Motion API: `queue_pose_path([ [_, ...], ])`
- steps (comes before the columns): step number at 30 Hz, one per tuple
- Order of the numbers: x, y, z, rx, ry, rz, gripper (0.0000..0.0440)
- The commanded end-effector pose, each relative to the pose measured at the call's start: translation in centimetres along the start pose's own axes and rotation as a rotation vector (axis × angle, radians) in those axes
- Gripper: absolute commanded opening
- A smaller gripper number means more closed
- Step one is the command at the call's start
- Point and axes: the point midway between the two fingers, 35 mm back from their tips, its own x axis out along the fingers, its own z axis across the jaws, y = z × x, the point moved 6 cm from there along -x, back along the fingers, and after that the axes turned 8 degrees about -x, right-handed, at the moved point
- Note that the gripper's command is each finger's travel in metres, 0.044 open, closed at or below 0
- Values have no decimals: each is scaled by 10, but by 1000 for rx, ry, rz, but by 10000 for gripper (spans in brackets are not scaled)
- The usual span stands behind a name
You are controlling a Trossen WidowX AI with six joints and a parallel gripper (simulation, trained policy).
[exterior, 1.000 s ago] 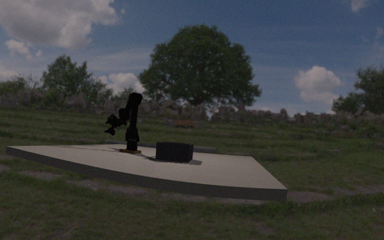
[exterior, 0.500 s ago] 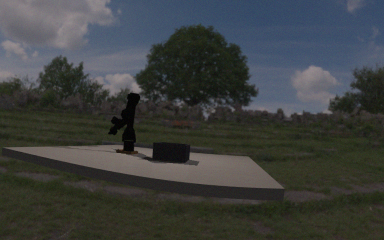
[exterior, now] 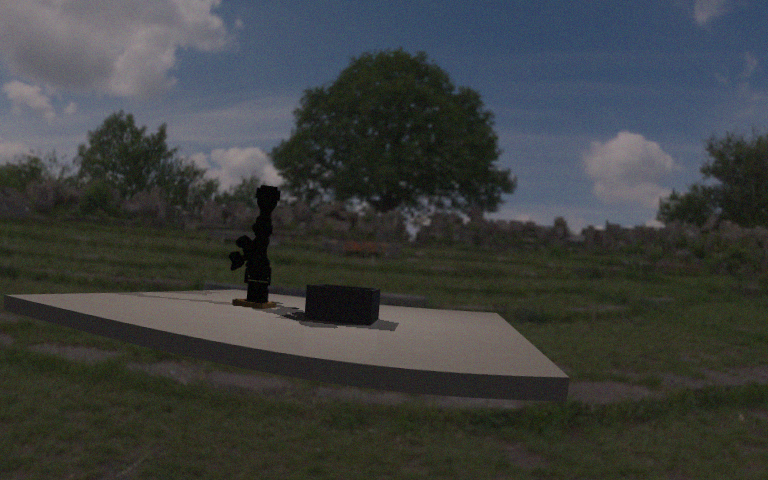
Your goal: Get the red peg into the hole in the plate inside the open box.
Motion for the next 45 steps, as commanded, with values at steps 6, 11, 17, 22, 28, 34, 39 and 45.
queue_pose_path([
  [6, -19, 27, -8, 260, 50, 114, 440],
  [11, -32, 42, -12, 419, 88, 176, 440],
  [17, -48, 60, -15, 609, 141, 245, 440],
  [22, -62, 74, -16, 768, 191, 298, 440],
  [28, -79, 90, -17, 958, 257, 355, 440],
  [34, -97, 105, -16, 1147, 332, 407, 440],
  [39, -112, 116, -15, 1303, 400, 445, 440],
  [45, -131, 128, -13, 1489, 489, 484, 440],
])
